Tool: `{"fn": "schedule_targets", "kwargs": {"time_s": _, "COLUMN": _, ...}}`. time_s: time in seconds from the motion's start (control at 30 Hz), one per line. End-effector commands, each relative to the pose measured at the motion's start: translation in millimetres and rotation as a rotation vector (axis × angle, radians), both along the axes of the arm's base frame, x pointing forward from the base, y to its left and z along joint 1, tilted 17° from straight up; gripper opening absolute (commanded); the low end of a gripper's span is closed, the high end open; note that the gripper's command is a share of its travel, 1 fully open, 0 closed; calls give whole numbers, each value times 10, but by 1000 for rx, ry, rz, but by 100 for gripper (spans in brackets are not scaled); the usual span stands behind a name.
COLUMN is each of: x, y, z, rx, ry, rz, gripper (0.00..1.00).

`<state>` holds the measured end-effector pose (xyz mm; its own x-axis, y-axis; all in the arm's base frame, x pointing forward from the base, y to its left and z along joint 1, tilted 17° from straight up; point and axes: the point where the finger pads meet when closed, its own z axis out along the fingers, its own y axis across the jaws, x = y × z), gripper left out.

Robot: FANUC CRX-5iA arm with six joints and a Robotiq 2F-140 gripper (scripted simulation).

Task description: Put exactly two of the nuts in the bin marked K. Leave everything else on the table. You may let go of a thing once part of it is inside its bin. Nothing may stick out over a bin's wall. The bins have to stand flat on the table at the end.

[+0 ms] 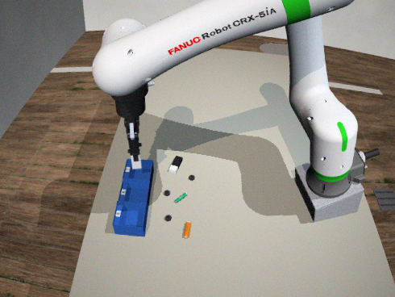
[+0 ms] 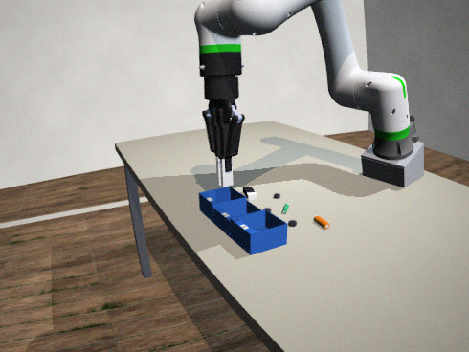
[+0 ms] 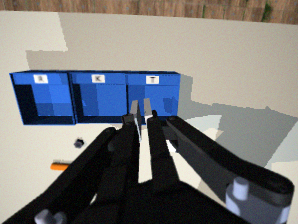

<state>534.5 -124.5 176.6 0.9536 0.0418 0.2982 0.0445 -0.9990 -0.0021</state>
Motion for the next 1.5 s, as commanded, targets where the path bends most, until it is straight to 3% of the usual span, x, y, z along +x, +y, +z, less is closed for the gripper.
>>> {"fn": "schedule_targets", "kwargs": {"time_s": 0.0, "x": 26, "y": 165, "z": 13, "rx": 0, "ry": 0, "rz": -1, "gripper": 5}}
{"fn": "schedule_targets", "kwargs": {"time_s": 0.47, "x": 115, "y": 751, "z": 50, "rx": 0, "ry": 0, "rz": -1, "gripper": 5}}
{"fn": "schedule_targets", "kwargs": {"time_s": 1.47, "x": 292, "y": 760, "z": -517, "rx": 0, "ry": 0, "rz": -1, "gripper": 5}}
